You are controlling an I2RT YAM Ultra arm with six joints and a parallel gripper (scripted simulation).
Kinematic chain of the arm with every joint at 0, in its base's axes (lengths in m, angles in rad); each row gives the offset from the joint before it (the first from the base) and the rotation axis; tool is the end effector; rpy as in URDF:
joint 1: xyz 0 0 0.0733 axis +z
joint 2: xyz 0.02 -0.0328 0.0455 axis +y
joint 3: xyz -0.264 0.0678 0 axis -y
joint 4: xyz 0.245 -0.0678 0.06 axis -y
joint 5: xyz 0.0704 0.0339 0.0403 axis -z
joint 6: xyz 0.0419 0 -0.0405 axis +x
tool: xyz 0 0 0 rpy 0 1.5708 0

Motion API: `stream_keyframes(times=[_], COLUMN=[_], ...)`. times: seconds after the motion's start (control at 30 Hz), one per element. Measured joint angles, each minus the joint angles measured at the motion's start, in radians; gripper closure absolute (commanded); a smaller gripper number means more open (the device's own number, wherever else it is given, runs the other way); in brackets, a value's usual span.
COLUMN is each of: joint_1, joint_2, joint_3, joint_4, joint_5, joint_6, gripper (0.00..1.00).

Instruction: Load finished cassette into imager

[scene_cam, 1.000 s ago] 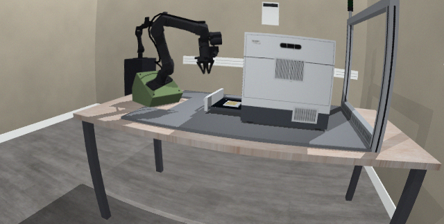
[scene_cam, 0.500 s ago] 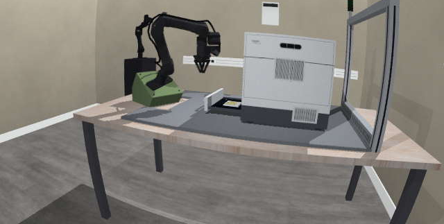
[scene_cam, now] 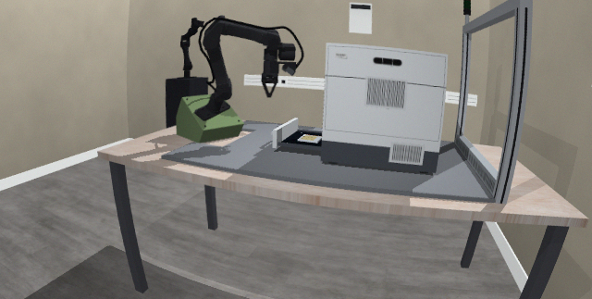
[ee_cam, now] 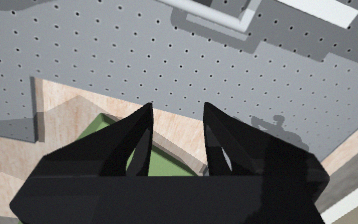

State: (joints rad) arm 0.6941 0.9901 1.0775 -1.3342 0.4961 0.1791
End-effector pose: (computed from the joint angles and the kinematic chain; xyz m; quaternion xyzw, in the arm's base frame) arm 0.1258 0.0802 0.3189 -0.2053 0.9352 -0.1535 0.2441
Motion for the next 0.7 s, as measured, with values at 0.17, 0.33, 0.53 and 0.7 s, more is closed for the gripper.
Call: stream_keyframes(times=[0.17,0.33,0.53,0.7], joint_1=[-0.013,-0.020,-0.020,-0.020], joint_2=[0.006,0.010,0.010,0.010], joint_3=[0.007,0.014,0.016,0.016], joint_4=[-0.005,-0.010,-0.012,-0.012], joint_5=[-0.013,-0.026,-0.026,-0.026], joint_6=[0.119,0.238,0.294,0.307], gripper=[0.65,0.65,0.65,0.65])
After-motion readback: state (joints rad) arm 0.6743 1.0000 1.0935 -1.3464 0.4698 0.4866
